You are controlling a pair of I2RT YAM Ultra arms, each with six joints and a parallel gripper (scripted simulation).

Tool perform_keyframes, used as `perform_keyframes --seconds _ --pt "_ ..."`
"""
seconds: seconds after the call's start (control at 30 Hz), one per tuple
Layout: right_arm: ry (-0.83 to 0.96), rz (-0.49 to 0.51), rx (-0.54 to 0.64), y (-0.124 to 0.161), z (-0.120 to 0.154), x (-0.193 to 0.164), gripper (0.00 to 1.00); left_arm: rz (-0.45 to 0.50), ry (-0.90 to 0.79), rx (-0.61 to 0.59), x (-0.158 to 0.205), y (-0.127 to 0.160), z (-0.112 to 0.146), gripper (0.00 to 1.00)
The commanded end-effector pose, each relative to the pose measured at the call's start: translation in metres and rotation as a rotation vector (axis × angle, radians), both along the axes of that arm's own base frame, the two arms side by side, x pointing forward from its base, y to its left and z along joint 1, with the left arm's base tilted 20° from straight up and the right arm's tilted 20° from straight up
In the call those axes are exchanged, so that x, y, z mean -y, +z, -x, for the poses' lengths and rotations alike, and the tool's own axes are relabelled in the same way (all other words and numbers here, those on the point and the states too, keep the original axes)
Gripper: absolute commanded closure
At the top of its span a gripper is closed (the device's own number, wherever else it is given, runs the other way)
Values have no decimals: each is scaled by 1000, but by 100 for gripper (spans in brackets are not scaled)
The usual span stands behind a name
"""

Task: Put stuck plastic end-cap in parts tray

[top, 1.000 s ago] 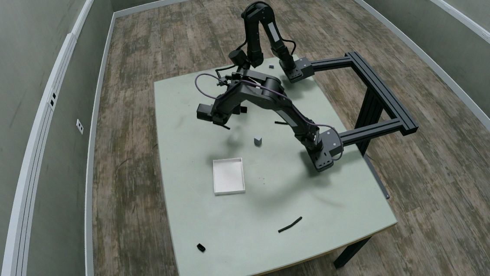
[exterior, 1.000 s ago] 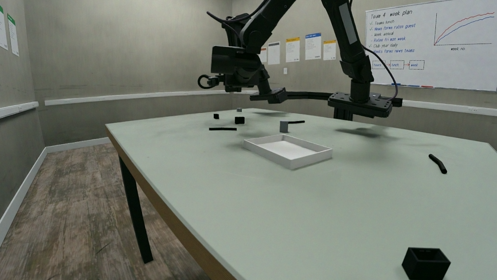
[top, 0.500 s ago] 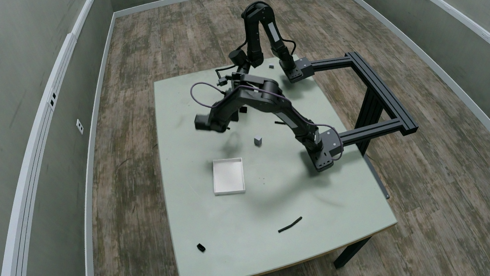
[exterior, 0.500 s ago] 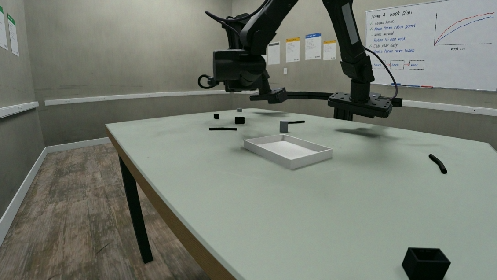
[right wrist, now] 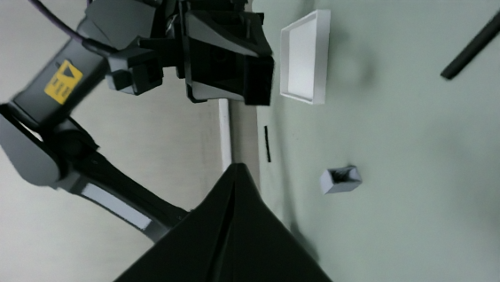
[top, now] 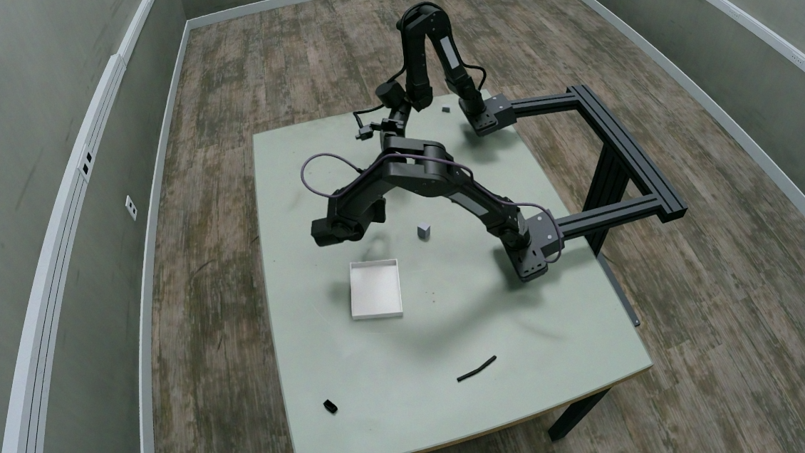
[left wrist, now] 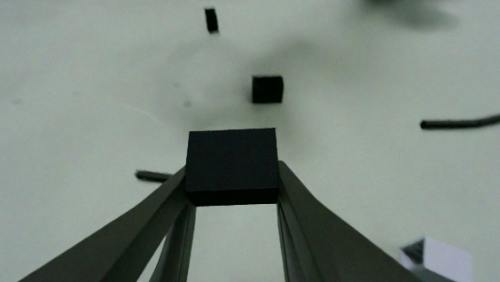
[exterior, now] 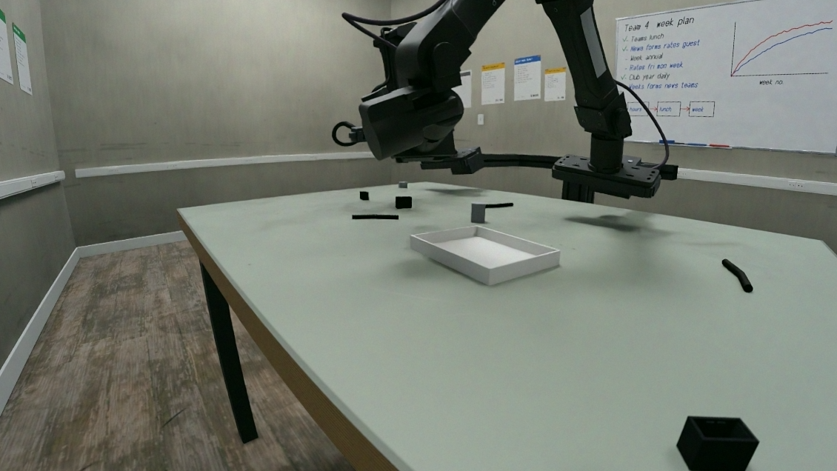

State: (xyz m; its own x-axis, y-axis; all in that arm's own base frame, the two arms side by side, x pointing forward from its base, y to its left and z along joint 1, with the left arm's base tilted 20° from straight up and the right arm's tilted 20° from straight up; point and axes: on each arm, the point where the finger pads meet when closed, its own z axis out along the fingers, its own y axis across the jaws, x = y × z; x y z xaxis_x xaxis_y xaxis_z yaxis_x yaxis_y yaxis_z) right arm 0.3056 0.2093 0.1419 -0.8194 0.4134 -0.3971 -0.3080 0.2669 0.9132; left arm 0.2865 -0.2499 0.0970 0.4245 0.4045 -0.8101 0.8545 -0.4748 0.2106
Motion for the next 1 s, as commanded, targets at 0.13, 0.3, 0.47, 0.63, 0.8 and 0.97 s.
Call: perform_keyframes --seconds 0.13,0.3,0.47,0.63,0.8,0.97 --pt "102 198 342 17 -7 -17 100 -297 128 117 -34 3 -14 72" --pt "138 286 510 27 -14 -24 100 -467 220 185 -56 3 -21 72" --pt "185 400 744 42 -23 -32 100 -698 363 292 -90 8 -31 72" --pt "231 509 950 52 -28 -39 100 -922 473 361 -119 5 -37 72" --pt "257 574 1063 55 -31 -41 100 -1060 531 397 -136 0 -42 72" --pt "316 675 1271 62 -34 -47 100 -1281 638 489 -160 0 -50 72"
